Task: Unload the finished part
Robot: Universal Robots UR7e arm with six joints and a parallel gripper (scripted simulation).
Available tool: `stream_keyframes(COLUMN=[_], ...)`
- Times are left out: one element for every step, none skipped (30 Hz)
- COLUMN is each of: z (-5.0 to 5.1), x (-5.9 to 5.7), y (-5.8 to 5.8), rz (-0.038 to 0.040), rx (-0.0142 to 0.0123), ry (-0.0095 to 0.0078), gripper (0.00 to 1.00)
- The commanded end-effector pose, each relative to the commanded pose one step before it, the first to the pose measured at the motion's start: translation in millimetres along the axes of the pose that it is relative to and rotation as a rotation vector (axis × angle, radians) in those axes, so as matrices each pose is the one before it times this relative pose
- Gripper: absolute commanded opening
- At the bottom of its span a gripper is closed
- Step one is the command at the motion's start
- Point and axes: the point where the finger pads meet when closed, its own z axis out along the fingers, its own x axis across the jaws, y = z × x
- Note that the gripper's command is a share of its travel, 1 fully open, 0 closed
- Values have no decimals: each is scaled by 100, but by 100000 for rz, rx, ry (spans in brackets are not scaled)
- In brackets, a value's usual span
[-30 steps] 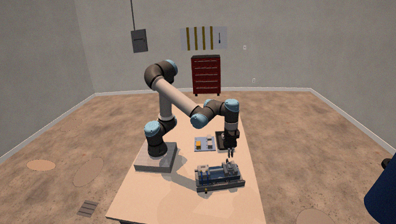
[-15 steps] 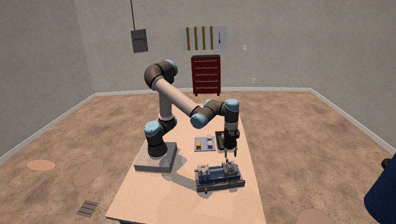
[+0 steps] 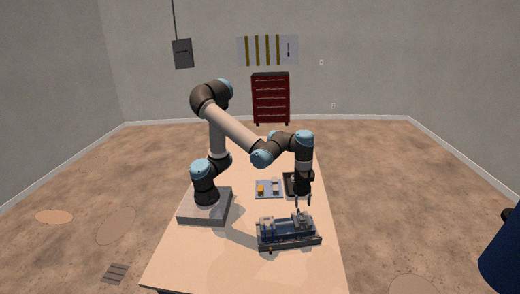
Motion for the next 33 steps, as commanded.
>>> stream_keyframes(z=[-68, 0, 2, 5, 10, 16, 23, 32, 40, 50, 60, 70, 81, 92, 97, 107, 117, 0, 0, 127, 136, 145, 153, 161, 168, 175, 180, 186, 190, 193, 196, 197, 198], x=[-28, 0, 0, 0, 0, 0, 0, 0, 0, 0, 1, 1, 1, 1, 1, 1, 1, 0, 0, 2, 2, 2, 2, 2, 2, 2, 2, 2, 3, 2, 2, 3, 2], y=[-24, 0, 0, 0, 0, 0, 0, 0, 0, -1, -1, -1, -1, -1, -1, -1, -1, 0, 0, -1, -2, -2, -2, -2, -2, -2, -2, -2, -2, -3, -2, -2, -2], rz=[3, 0, 0, 0, 0, -1, -1, -2, -2, -2, -3, -3, -4, -4, 0, 0, 0, 0, 0, 0, 0, 0, 0, 0, 0, 0, 0, 0, 0, 0, 0, 0, 0], rx=[102, 0, -1, -3, -5, -8, -11, -15, -20, -24, -29, -34, -39, -44, -3, 0, 0, 0, 0, 0, 0, 0, 0, 0, 0, 0, 0, 0, 0, 0, 0, 0, 0], ry=[-137, 0, -1, -2, -3, -5, -7, -9, -11, -14, -17, -20, -23, -26, -2, 0, 0, 0, 0, 0, 0, 0, 0, 0, 0, 0, 0, 0, 0, 0, 0, 0, 0], gripper=[100, 100, 100, 100, 100, 100, 100, 100, 100, 100, 100, 100, 100, 100, 100, 100, 100, 100, 100, 100, 100, 100, 100, 100, 100, 100, 100, 100, 100, 100, 100, 100, 100])
